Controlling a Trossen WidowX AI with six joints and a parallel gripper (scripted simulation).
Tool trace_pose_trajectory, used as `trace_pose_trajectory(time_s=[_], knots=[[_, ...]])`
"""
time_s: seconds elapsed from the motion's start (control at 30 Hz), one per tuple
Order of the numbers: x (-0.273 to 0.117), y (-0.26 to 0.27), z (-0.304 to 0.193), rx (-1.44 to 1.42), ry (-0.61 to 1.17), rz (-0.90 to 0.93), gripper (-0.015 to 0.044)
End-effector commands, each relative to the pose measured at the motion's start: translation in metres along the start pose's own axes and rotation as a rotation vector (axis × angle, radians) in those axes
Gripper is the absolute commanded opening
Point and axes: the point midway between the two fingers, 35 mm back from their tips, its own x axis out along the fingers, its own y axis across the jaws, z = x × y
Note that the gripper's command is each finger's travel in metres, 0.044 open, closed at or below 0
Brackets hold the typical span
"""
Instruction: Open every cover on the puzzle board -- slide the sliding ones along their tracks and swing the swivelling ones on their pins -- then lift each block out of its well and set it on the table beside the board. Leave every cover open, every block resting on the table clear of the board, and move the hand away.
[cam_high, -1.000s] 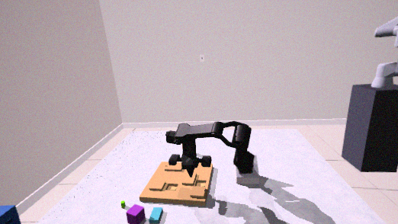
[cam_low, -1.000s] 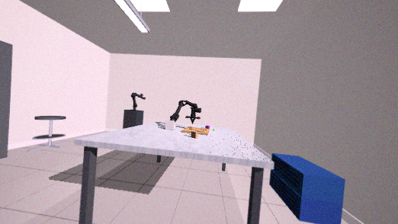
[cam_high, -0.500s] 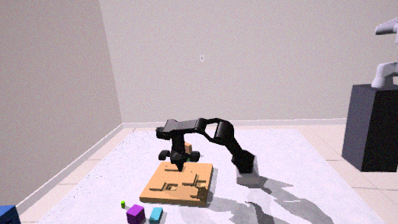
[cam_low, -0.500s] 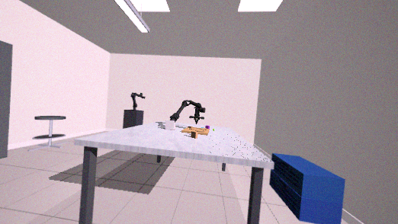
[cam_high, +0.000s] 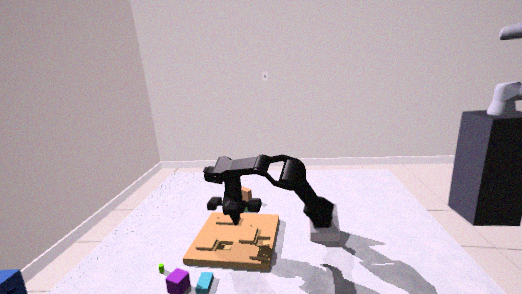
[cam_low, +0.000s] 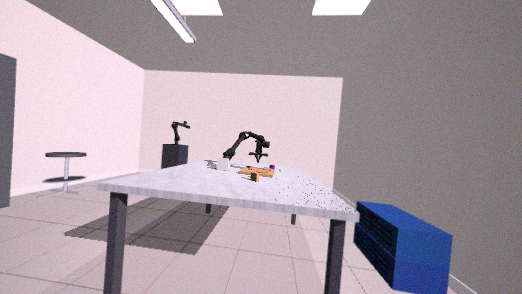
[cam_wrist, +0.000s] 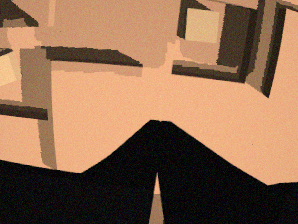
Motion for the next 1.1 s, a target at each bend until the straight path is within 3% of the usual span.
trace_pose_trajectory(time_s=[0.0, 1.07], knots=[[0.001, 0.001, -0.001, 0.000, 0.004, 0.006, 0.0000], [0.019, 0.000, -0.002, 0.000, 0.005, 0.006, 0.0000]])
